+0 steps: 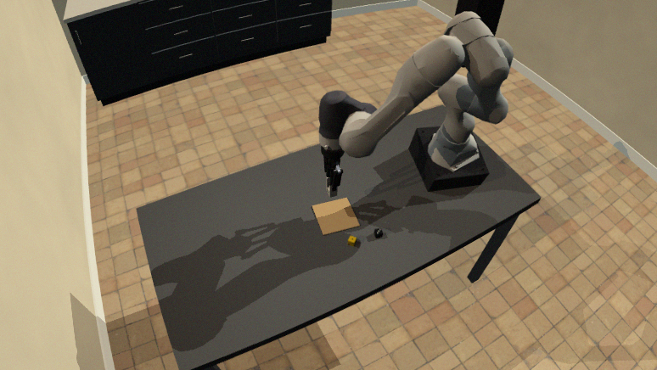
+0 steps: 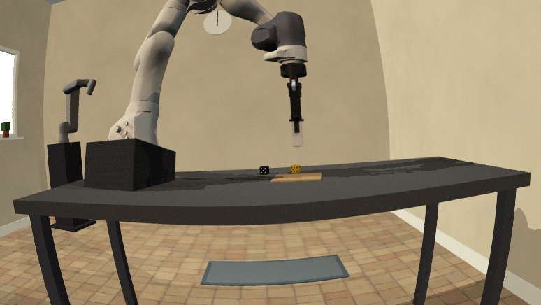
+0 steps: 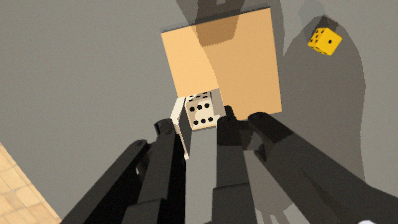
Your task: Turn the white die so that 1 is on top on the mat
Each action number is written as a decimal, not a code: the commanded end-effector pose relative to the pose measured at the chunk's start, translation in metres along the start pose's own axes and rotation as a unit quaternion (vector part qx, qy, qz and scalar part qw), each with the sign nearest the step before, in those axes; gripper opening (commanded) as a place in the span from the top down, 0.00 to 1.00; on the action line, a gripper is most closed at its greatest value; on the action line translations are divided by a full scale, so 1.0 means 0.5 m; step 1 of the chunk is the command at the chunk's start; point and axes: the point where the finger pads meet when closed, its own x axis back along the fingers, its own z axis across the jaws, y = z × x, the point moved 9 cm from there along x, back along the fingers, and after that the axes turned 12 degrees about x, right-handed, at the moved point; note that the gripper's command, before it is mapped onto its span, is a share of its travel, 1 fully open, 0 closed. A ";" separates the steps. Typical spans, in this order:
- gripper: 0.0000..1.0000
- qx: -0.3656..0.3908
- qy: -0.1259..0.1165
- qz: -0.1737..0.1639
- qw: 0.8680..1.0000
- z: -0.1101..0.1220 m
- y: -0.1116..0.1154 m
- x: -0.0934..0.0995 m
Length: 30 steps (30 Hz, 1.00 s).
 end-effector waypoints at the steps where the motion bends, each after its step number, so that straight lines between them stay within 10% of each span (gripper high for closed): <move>1: 0.87 0.086 -0.004 -0.001 0.996 0.006 0.003 0.001; 30: 0.87 0.328 -0.004 -0.002 0.945 0.080 0.018 -0.003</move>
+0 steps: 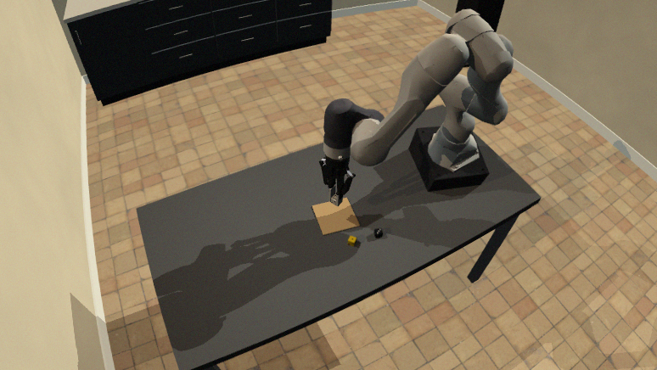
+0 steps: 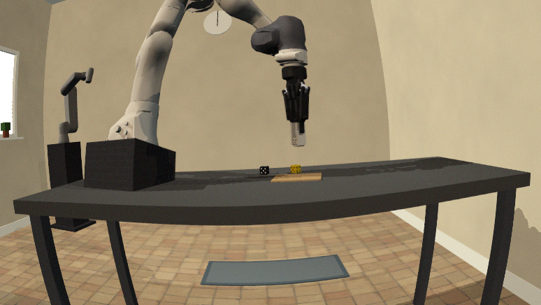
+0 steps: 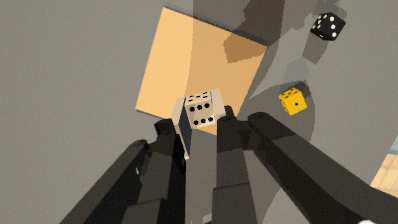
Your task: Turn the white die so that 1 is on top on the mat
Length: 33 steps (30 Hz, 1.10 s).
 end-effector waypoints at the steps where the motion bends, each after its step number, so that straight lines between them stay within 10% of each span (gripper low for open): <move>1: 0.87 0.052 -0.003 -0.004 0.999 -0.001 -0.001 0.001; 12: 0.87 0.053 -0.019 -0.116 0.992 0.003 -0.049 -0.008; 33: 0.87 0.051 -0.036 -0.224 0.973 0.009 -0.099 -0.027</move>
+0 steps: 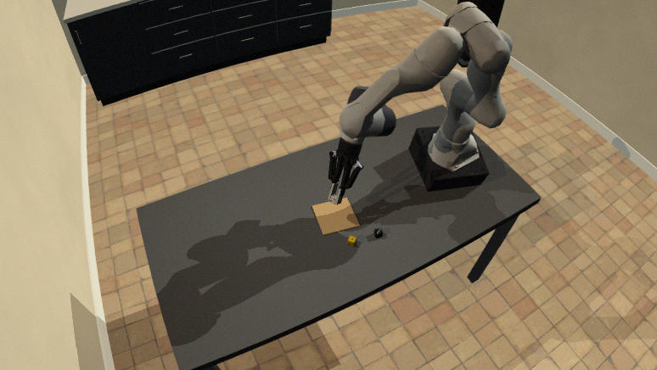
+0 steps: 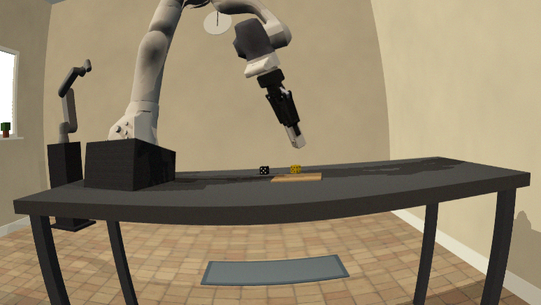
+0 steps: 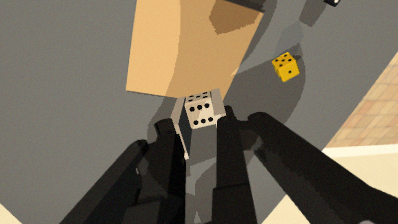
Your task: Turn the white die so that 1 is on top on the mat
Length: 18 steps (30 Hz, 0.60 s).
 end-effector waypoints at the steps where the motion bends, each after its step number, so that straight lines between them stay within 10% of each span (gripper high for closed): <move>1: 0.87 0.081 -0.001 -0.032 0.996 0.006 -0.006 -0.002; 18: 0.87 0.080 -0.016 -0.156 0.984 0.010 -0.062 -0.014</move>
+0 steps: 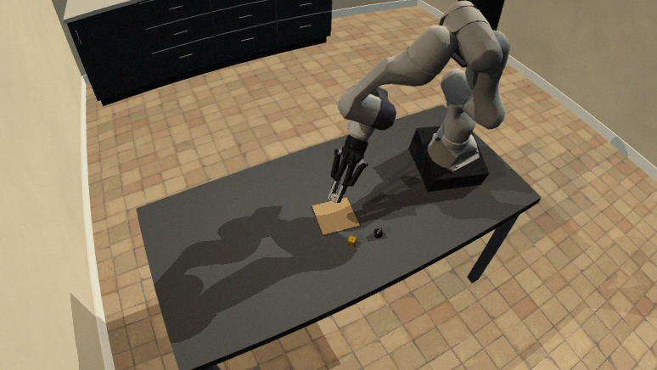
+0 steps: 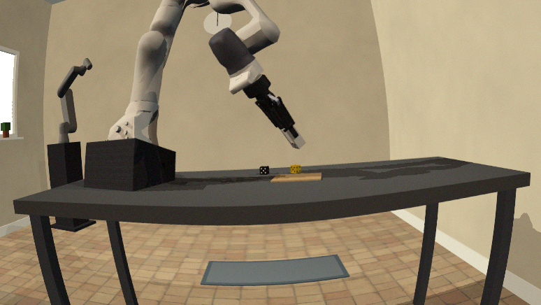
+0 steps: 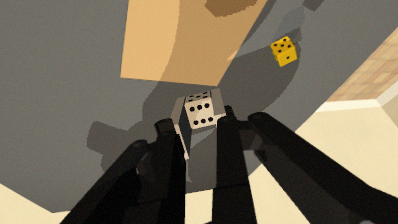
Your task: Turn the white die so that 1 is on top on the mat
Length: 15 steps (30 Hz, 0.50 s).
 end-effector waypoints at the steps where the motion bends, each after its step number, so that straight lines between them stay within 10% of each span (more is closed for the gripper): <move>1: 0.87 0.072 0.005 -0.047 0.996 0.010 -0.005 -0.010; 15: 0.87 0.070 -0.013 -0.163 0.984 0.012 -0.056 -0.017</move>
